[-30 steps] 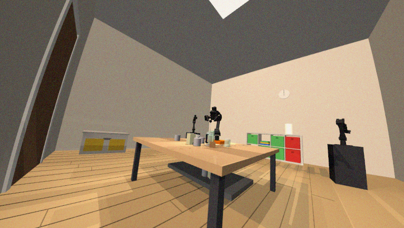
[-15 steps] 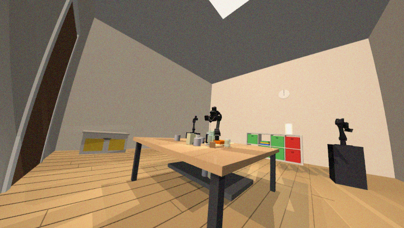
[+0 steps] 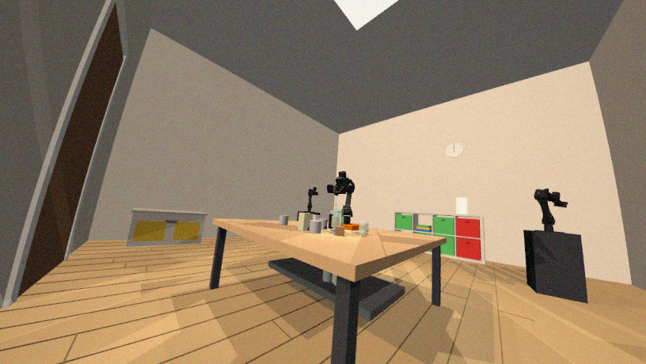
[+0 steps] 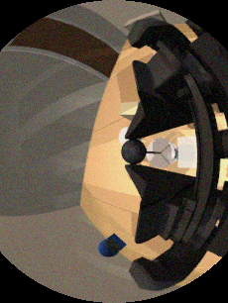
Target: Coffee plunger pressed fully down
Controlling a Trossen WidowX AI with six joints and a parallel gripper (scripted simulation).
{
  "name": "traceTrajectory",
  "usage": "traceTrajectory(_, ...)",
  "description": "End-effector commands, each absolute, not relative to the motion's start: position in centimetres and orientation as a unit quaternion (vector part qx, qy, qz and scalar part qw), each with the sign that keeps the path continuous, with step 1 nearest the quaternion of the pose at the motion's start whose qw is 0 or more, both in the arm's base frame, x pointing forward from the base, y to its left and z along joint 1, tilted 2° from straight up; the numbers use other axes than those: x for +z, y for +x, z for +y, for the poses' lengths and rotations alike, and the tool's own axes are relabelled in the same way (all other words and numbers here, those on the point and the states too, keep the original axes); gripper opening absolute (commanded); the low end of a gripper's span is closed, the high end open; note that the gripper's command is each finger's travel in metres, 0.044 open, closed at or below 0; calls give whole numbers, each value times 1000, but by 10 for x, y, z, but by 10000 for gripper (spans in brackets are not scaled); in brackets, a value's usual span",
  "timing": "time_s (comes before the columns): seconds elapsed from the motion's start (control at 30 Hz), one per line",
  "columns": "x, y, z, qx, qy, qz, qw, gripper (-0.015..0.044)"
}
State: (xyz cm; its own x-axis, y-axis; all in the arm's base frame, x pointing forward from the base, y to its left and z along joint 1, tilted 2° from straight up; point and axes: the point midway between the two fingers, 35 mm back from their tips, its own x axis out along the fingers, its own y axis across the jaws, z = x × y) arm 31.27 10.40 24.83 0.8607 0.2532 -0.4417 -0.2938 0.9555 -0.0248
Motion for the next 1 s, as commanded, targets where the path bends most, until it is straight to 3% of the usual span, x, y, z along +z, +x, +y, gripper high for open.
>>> traceTrajectory(0.0, 232, 314, 104, 143, -49, 235, 960, 122)
traceTrajectory(0.97, 185, 322, 105, 143, -49, 235, 960, 122)
